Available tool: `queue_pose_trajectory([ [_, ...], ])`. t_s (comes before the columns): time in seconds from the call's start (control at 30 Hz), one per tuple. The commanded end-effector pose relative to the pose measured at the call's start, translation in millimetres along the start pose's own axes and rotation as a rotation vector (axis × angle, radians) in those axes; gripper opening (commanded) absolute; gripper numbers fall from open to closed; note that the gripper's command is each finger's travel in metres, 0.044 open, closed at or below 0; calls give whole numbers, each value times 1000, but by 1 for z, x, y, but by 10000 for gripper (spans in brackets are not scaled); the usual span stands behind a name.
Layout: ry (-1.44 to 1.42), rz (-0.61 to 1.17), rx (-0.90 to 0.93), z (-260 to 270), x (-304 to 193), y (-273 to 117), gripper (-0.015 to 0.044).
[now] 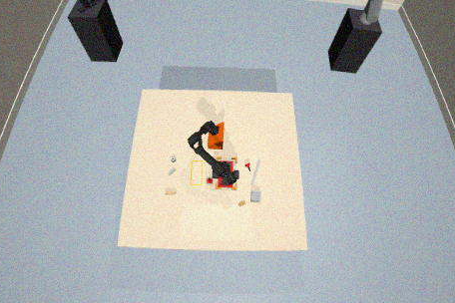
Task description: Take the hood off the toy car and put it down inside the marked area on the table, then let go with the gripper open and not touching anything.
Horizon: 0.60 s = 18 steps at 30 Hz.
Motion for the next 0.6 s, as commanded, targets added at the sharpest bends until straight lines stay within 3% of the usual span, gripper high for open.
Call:
queue_pose_trajectory([
  [0.0, -8, 0, -7, 0, -1, 4, 440],
  [0.3, -8, 0, -7, 0, -1, 8, 440],
  [0.43, 0, 0, 0, 0, 0, 5, 335],
  [0.57, 0, 0, 0, 0, 0, 5, 308],
])
Point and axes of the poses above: the point midway between the two fingers, 35 mm back from their tips, its own y axis out along the fingers, its own z axis across the jaws, x = y × z, the point moved 1 cm from there along -y, back along the fingers, and after that the axes turned 10 degrees about y, right-handed, at the moved point
